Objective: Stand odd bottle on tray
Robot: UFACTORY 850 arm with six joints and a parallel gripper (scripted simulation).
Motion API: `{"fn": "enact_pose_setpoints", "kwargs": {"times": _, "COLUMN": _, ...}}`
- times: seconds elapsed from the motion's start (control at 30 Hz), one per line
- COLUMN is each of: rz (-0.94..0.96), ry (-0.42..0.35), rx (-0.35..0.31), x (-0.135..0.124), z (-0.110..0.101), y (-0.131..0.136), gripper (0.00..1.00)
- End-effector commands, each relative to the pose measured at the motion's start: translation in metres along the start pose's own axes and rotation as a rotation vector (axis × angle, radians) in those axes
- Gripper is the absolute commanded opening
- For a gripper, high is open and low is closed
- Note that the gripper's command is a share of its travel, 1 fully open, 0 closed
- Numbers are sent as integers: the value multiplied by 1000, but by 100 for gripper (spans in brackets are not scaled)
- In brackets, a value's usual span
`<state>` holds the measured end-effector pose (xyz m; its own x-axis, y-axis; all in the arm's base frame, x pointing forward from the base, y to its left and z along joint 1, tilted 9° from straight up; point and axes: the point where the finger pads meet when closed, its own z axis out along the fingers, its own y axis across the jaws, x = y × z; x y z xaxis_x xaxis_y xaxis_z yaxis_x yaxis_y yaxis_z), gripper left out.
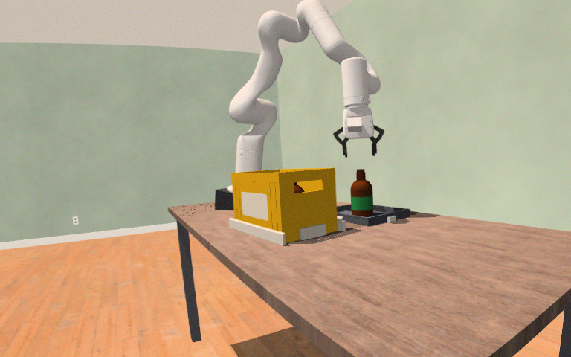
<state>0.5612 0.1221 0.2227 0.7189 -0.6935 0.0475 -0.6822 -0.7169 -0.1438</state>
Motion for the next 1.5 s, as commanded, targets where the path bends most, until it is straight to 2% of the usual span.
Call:
{"fn": "enact_pose_setpoints", "kwargs": {"times": 0.0, "rz": 0, "ry": 1, "rx": 2, "x": 0, "z": -12, "y": -1, "gripper": 100}}
{"fn": "enact_pose_setpoints", "kwargs": {"times": 0.43, "rz": 0, "ry": 1, "rx": 2, "x": 0, "z": -30, "y": -1, "gripper": 100}}
{"fn": "enact_pose_setpoints", "kwargs": {"times": 0.83, "rz": 0, "ry": 1, "rx": 2, "x": 0, "z": -33, "y": -1, "gripper": 100}}
{"fn": "enact_pose_setpoints", "kwargs": {"times": 0.87, "rz": 0, "ry": 1, "rx": 2, "x": 0, "z": -33, "y": -1, "gripper": 0}}
{"fn": "enact_pose_setpoints", "kwargs": {"times": 1.47, "rz": 0, "ry": 1, "rx": 2, "x": 0, "z": -33, "y": -1, "gripper": 0}}
